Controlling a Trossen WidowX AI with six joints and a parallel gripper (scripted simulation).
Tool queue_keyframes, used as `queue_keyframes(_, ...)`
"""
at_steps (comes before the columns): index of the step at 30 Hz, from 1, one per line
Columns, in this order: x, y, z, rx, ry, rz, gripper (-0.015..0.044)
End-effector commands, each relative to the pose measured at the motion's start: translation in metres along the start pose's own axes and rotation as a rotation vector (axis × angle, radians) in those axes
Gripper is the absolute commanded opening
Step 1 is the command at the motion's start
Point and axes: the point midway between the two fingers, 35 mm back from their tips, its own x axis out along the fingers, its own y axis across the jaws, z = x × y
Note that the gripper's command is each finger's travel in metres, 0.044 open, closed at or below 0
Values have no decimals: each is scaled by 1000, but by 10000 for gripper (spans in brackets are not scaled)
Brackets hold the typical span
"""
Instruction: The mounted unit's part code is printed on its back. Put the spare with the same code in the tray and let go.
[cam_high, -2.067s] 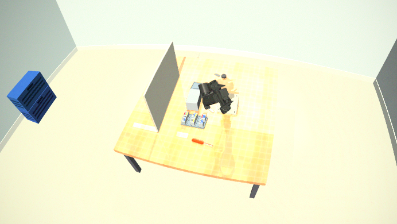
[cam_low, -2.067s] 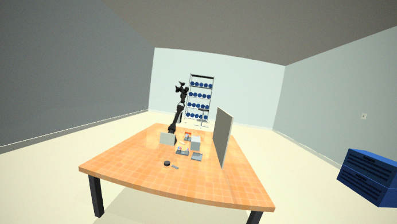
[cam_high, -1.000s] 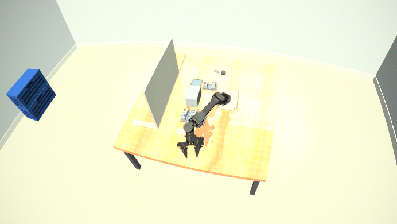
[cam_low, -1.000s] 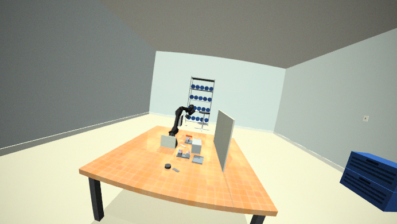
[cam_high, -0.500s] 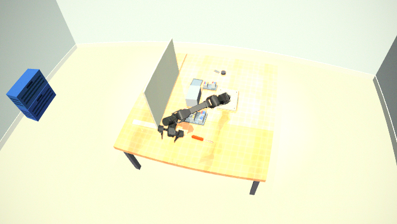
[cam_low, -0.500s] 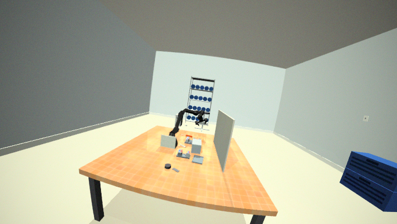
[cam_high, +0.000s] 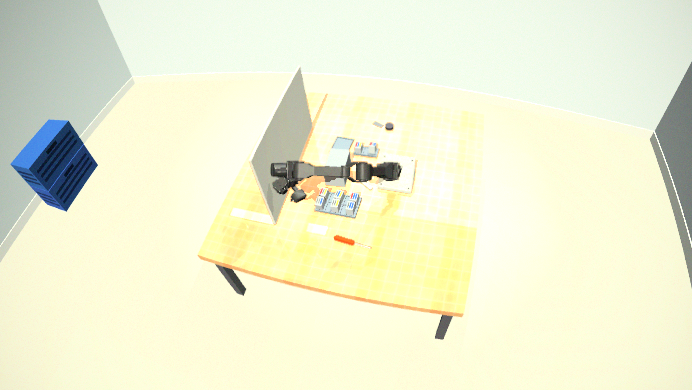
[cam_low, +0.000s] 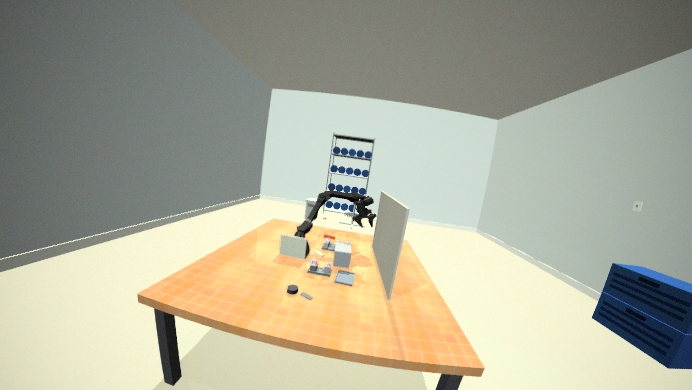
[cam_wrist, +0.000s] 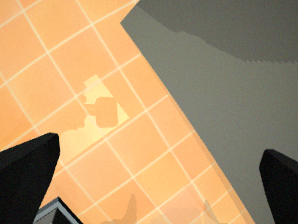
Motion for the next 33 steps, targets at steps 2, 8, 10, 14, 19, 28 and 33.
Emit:
queue_keyframes(2, -5, -53, -60, 247, 139, -39, 440)
queue_keyframes(8, -21, -99, -137, 536, 286, -41, 440)
queue_keyframes(10, -30, -112, -164, 636, 328, -23, 440)
queue_keyframes(14, -54, -134, -218, 834, 374, 36, 440)
queue_keyframes(19, -69, -142, -247, 951, 383, 81, 440)
queue_keyframes(28, -69, -142, -247, 951, 383, 81, 440)
queue_keyframes(33, -69, -142, -247, 951, 383, 81, 440)
